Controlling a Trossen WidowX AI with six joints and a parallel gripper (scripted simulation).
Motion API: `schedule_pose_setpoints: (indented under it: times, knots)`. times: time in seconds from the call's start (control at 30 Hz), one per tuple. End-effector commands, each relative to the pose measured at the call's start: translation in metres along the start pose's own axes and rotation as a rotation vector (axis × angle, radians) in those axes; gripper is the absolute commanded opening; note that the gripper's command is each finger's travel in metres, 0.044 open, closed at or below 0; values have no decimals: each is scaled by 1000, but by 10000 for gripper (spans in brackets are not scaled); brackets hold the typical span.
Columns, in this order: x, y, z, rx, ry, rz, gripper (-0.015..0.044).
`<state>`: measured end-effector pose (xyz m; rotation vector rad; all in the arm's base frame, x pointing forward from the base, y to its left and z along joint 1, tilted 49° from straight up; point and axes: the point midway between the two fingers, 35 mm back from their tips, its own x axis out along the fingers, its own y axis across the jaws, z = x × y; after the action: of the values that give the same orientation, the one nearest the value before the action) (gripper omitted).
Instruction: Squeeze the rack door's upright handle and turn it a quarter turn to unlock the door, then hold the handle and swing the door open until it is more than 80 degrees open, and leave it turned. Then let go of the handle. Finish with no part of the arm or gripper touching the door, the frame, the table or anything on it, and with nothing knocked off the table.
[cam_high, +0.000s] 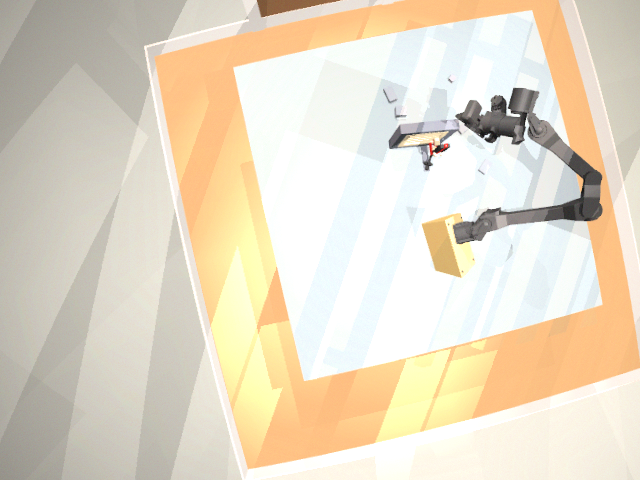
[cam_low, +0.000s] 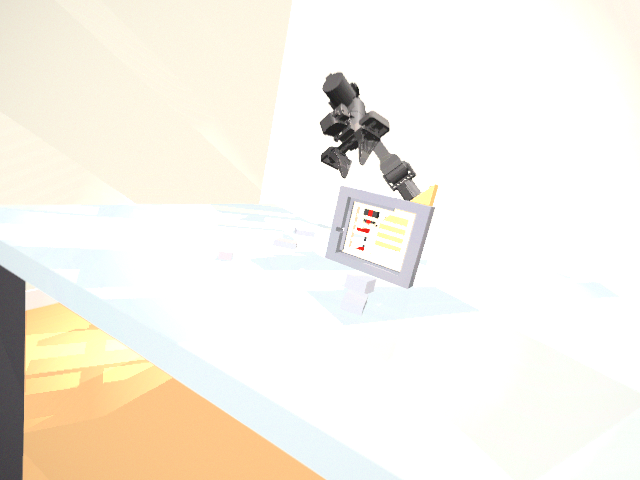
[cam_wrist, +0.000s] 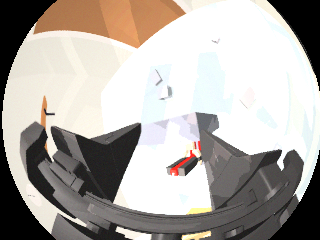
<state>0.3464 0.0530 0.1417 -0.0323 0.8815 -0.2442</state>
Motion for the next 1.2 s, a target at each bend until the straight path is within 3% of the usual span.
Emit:
schedule_pose_setpoints:
  times: [0.0, 0.43, 0.87, 1.17]
  knots:
    - [6, 5, -12, -31, 75, -64, 286]
    - [16, 12, -53, -194, 280, -301, 286]
    - [13, 17, -75, -417, 384, -550, 286]
    - [18, 14, -77, -429, 387, -562, 286]
